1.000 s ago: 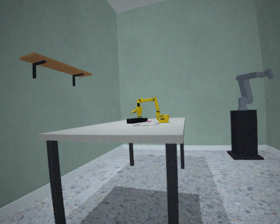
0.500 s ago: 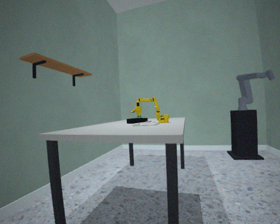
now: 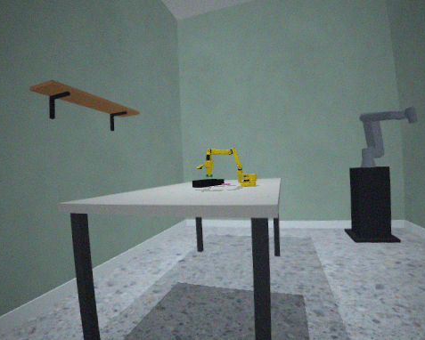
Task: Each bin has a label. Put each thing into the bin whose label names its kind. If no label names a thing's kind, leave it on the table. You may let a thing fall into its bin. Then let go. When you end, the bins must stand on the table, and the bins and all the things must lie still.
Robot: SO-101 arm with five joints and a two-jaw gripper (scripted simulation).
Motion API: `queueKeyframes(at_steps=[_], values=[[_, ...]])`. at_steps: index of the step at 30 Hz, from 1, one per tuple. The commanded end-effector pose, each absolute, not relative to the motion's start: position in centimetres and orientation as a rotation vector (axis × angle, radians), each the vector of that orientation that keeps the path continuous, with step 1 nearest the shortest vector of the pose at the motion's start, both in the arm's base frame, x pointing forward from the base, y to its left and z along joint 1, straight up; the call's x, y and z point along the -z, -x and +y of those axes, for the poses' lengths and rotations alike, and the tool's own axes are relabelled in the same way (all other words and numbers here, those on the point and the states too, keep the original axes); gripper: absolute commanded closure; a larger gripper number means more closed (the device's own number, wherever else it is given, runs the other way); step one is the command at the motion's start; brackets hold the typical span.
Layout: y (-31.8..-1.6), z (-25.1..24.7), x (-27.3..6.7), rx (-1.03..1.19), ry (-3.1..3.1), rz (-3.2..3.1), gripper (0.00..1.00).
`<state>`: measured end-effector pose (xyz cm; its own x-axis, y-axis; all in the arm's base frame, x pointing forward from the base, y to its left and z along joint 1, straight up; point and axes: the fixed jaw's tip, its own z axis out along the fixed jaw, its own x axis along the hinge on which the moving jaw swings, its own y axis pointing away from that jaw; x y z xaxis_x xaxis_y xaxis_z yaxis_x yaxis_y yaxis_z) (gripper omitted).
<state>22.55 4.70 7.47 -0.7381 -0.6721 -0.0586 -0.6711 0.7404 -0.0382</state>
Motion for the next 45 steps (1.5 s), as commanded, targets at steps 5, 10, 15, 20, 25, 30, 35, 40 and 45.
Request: queueKeyframes(at_steps=[5, 10, 15, 20, 25, 30, 35, 40, 45], values=[[-24.1, 3.9, -8.9, 0.038, 0.912, 2.855, 1.0], [-24.3, 3.7, -9.0, 0.039, 0.874, 2.858, 1.0], [-24.3, 3.7, -9.1, 0.04, 0.869, 2.859, 1.0], [-24.6, 3.6, -9.1, 0.04, 0.829, 2.863, 1.0], [-25.0, 3.4, -9.1, 0.04, 0.771, 2.868, 1.0], [-25.9, 2.8, -9.1, 0.04, 0.636, 2.876, 1.0], [-26.8, 2.2, -9.1, 0.038, 0.501, 2.878, 1.0], [-27.1, 1.9, -9.1, 0.037, 0.444, 2.876, 1.0], [-27.4, 1.7, -9.1, 0.036, 0.405, 2.875, 1.0]])
